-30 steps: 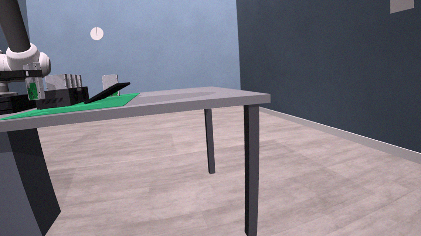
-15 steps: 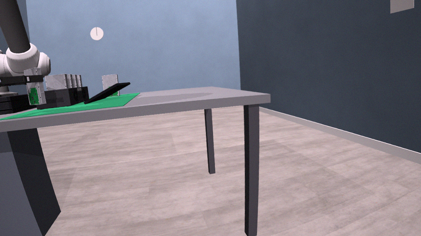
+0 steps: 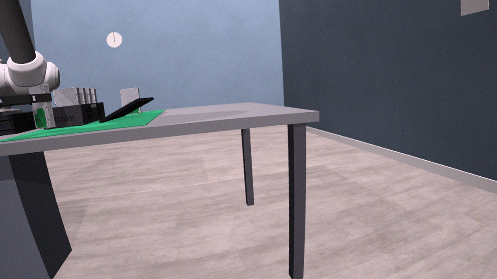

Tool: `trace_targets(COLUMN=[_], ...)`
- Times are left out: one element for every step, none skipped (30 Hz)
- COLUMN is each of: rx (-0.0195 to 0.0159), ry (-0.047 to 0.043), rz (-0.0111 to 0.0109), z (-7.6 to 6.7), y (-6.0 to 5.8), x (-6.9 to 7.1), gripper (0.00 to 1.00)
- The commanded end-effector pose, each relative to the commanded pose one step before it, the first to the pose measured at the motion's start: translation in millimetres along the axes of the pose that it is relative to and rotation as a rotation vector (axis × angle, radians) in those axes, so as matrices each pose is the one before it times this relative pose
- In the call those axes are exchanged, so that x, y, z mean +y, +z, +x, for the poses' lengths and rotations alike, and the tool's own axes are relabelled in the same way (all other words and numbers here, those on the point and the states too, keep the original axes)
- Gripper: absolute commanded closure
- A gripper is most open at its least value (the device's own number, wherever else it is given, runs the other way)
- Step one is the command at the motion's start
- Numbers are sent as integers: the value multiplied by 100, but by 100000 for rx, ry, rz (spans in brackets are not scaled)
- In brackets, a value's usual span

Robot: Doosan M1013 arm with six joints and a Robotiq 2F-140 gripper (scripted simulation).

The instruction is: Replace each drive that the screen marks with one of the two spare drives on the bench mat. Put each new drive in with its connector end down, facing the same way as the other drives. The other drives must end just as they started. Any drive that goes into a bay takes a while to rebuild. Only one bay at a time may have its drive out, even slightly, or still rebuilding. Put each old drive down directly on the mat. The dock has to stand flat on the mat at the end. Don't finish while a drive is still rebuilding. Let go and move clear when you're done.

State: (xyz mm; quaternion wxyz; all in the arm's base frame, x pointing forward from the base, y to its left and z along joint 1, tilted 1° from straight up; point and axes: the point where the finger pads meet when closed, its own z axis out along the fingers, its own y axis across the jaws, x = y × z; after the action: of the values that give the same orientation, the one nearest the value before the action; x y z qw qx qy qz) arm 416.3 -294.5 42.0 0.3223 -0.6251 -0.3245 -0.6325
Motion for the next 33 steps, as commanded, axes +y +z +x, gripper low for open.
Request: trace_targets(rx=[-17,0,0,0,0,0,0,0,0,0,0,0,0,0,0,0,0,0,0,0,0,0,0,0,0,0,0,0,0,0,0,0,0], ry=[-142,0,0,0,0,0,0,0,0,0,0,0,0,0,0,0,0,0,0,0,0,0,0,0,0,0,0,0,0,0,0,0,0], rz=[-5,0,0,0,0,0,0,0,0,0,0,0,0,0,0,0,0,0,0,0,0,0,0,0,0,0,0,0,0,0,0,0,0], z=[-224,-89,0,0,-86,-83,-79,-76,-73,-70,-67,-64,-61,-58,-55,-52,-49,-46,-43,0,0,-40,-38,-35,-32,-30,-27,-25,-22,-20,-18,-16,-14], y=[-16,0,0,0,0,0,0,0,0,0,0,0,0,0,0,0,0,0,0,0,0,0,0,0,0,0,0,0,0,0,0,0,0], x=[29,0,0,0,0,0,0,0,0,0,0,0,0,0,0,0,0,0,0,0,0,0,0,0,0,0,0,0,0,0,0,0,0], gripper=[90,90,90,90,90,90,90,90,90,90,90,90,90,90,90,90,90,90,90,90,90,90,90,90,90,90,90,90,90,90,90,90,90])
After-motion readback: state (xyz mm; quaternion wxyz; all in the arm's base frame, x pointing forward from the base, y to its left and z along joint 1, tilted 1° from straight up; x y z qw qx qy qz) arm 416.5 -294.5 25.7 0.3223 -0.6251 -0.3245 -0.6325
